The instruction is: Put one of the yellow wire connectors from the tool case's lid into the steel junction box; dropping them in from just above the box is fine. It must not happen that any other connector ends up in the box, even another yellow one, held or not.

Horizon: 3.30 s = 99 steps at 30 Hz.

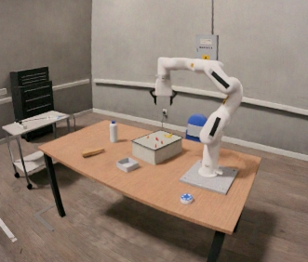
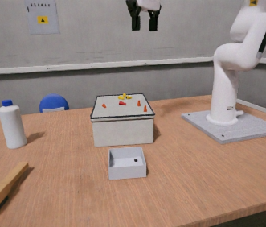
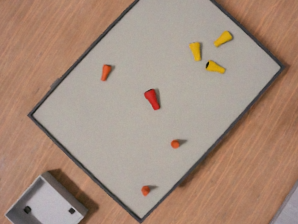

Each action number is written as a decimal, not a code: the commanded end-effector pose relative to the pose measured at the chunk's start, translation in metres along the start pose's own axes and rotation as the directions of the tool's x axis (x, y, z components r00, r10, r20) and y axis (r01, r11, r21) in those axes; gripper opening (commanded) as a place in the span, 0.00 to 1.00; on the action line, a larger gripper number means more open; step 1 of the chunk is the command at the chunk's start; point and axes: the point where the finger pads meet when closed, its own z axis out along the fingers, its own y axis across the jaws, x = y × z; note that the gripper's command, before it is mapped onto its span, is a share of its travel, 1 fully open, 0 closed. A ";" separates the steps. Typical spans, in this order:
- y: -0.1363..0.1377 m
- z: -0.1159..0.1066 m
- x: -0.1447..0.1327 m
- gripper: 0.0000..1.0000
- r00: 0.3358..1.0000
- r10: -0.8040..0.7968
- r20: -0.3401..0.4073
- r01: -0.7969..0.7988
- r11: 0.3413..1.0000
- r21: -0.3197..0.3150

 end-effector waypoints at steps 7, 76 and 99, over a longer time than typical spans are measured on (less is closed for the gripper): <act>0.000 -0.001 0.000 1.00 1.000 0.000 -0.002 0.000 1.000 0.003; -0.025 0.082 0.104 0.00 0.732 0.682 -0.003 -0.682 0.732 -0.009; 0.065 0.203 0.174 0.30 0.606 0.796 -0.005 -0.796 0.606 -0.008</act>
